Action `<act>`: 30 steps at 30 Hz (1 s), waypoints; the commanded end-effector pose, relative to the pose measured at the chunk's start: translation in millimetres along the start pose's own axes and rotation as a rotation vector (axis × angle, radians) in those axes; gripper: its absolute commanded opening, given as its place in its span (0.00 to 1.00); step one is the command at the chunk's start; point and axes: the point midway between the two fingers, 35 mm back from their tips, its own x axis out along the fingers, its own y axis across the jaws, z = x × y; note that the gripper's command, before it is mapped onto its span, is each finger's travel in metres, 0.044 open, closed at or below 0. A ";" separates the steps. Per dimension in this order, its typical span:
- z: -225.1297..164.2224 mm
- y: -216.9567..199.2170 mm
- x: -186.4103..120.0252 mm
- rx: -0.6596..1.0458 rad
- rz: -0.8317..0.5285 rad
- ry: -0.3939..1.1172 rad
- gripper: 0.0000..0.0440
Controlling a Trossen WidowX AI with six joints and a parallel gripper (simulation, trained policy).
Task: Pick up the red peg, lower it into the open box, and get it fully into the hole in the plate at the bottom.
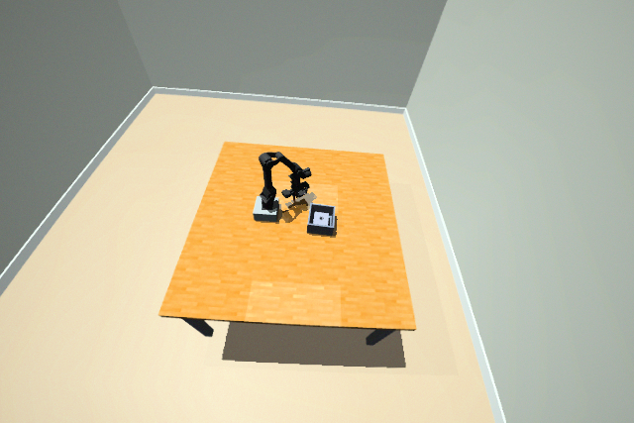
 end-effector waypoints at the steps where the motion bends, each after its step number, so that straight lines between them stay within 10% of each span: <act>1: 6.9 9.2 -11.2 -0.025 0.032 -0.023 0.00; 30: 110.5 38.9 -107.3 -0.102 0.088 -0.246 0.00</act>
